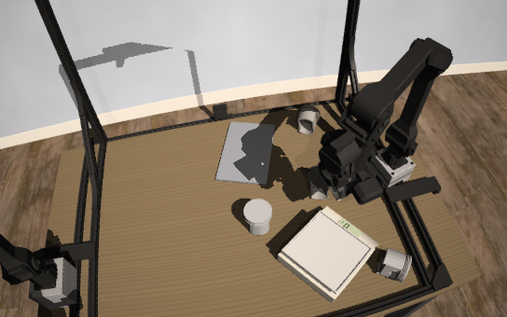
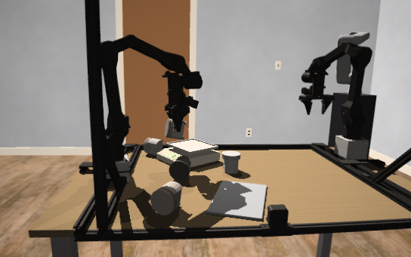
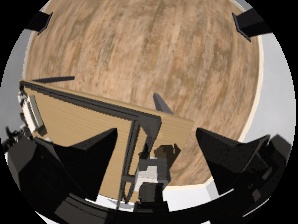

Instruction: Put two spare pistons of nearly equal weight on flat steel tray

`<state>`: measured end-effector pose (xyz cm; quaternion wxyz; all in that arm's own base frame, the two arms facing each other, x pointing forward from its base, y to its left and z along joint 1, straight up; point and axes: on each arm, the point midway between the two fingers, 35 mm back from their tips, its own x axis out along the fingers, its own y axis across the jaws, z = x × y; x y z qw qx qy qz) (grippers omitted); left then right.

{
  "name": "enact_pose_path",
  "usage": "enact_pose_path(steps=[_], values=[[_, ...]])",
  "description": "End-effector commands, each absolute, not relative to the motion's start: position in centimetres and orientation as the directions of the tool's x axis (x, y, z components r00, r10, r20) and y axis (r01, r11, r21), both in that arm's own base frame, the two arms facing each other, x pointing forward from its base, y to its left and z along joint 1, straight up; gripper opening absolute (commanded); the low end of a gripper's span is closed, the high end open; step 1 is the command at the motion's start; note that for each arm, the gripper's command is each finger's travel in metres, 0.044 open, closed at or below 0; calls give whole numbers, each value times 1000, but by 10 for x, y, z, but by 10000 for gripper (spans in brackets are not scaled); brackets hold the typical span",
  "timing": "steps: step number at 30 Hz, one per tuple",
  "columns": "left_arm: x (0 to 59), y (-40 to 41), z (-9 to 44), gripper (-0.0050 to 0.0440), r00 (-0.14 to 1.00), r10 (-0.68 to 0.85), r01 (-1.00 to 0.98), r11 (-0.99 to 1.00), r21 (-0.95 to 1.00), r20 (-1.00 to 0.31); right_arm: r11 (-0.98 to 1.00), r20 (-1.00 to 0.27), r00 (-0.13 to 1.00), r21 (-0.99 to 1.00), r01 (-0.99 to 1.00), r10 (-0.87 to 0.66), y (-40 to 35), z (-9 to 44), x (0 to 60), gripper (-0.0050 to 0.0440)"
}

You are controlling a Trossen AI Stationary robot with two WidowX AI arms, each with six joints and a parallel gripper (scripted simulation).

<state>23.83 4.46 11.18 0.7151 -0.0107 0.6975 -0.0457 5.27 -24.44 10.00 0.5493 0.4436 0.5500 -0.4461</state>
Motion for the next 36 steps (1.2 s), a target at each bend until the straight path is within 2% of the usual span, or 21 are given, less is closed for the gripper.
enact_pose_path(steps=[1, 16, 30, 36], values=[[247, 62, 118, 158, 30, -59, -42, 997, -61, -998, 213, -1000, 0, 0, 977, 0, -244, 100, 53, 440], [267, 116, 129, 158, 9, -8, -376, 927, -11, -1000, 213, -1000, 0, 0, 977, 0, -244, 100, 53, 440], [324, 127, 129, 158, 6, -4, -368, 930, -6, -1000, 213, -1000, 0, 0, 977, 0, -244, 100, 53, 440], [324, 127, 129, 158, 27, 14, -510, 860, -1, -1000, 213, -1000, 0, 0, 977, 0, -244, 100, 53, 440]])
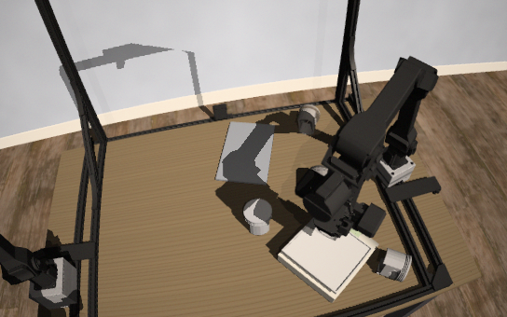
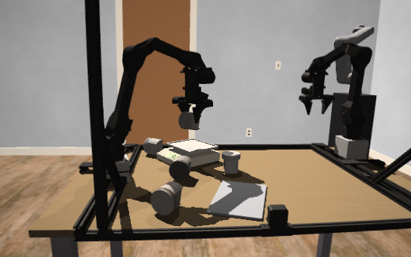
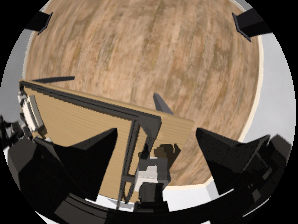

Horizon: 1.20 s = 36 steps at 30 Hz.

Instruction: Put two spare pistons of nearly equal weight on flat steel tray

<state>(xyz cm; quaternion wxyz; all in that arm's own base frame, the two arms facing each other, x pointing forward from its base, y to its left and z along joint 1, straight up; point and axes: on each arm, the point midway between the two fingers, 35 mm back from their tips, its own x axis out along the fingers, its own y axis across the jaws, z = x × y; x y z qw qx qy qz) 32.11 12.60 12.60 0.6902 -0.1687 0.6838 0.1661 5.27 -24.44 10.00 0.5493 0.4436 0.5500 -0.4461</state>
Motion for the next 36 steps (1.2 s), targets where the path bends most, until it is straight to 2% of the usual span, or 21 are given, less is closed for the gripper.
enact_pose_path(steps=[1, 9, 22, 36], values=[[324, 127, 129, 158, 30, 18, -532, 847, -1, -999, 213, -1000, 0, 0, 977, 0, -244, 100, 53, 440], [324, 127, 129, 158, 47, 39, -658, 753, -2, -998, 213, -1000, 0, 0, 977, 0, -244, 100, 53, 440], [324, 127, 129, 158, 72, 93, -872, 489, -17, -993, 213, -1000, 0, 0, 977, 0, -244, 100, 53, 440], [324, 127, 129, 158, 77, 148, -980, 195, -47, -986, 213, -1000, 0, 0, 977, 0, -244, 100, 53, 440]])
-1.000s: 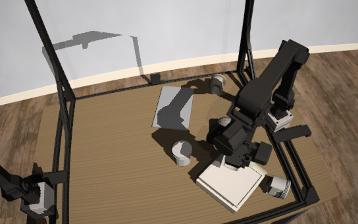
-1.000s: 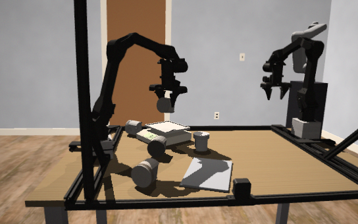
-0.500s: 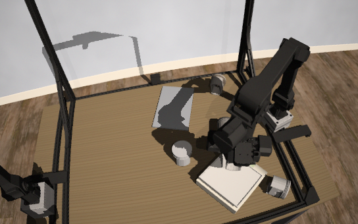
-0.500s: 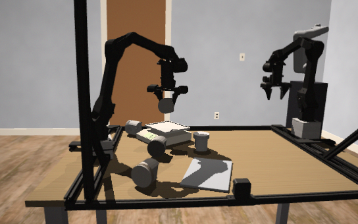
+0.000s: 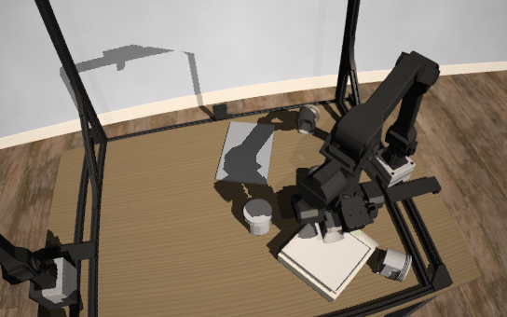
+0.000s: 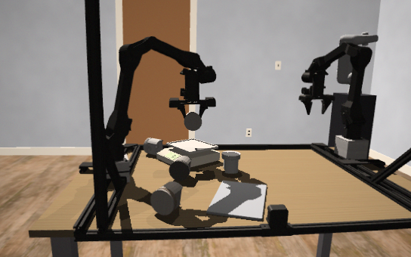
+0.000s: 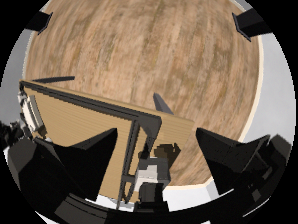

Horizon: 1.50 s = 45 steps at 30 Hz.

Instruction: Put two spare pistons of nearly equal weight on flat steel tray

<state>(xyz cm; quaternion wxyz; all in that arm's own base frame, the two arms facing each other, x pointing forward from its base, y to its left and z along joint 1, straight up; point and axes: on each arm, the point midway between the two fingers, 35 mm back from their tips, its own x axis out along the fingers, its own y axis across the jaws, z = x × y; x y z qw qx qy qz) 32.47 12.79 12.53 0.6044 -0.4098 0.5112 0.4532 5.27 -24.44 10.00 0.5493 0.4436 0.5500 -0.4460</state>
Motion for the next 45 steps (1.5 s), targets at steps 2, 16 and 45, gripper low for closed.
enact_pose_path(steps=[2, 16, 45], values=[[324, 127, 129, 158, 76, 157, -988, 143, -53, -985, 213, -1000, 0, 0, 977, 0, -244, 100, 53, 440], [324, 127, 129, 158, 61, 209, -981, -168, -97, -976, 213, -1000, 0, 0, 977, 0, -244, 100, 53, 440], [325, 133, 103, 158, 38, 244, -908, -396, -135, -969, 213, -1000, 0, 0, 977, 0, -244, 100, 53, 440]])
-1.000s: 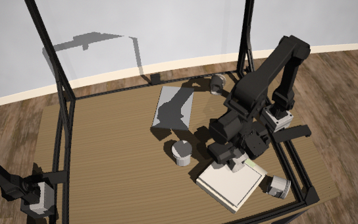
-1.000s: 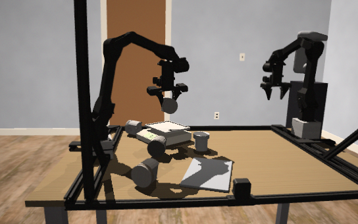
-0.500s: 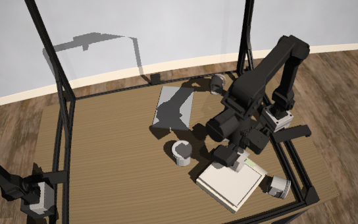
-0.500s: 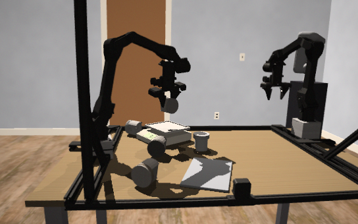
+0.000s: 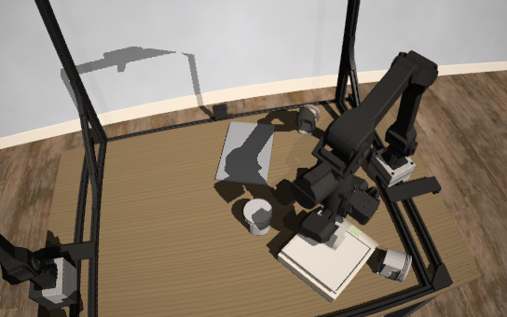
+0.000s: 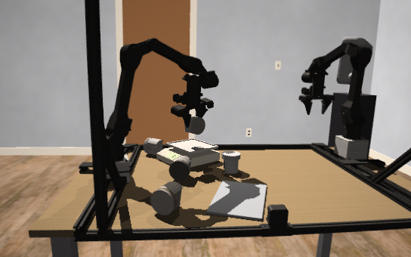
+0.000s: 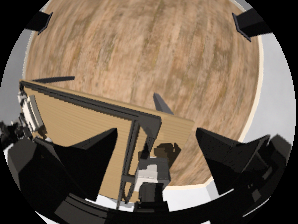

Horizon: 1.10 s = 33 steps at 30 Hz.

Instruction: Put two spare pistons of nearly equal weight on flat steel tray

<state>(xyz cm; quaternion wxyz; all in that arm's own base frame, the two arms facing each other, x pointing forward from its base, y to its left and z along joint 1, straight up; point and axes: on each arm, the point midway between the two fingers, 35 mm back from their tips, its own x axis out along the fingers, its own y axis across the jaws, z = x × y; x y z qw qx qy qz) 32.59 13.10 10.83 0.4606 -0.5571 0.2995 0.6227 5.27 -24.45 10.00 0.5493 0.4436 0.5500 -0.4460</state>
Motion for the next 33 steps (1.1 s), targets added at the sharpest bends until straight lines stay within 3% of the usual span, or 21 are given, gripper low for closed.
enact_pose_path(steps=[1, 33], values=[[325, 133, 101, 158, 38, 244, -908, -396, -135, -969, 213, -1000, 0, 0, 977, 0, -244, 100, 53, 440], [326, 143, 56, 158, 38, 244, -908, -396, -135, -969, 213, -1000, 0, 0, 977, 0, -244, 100, 53, 440]])
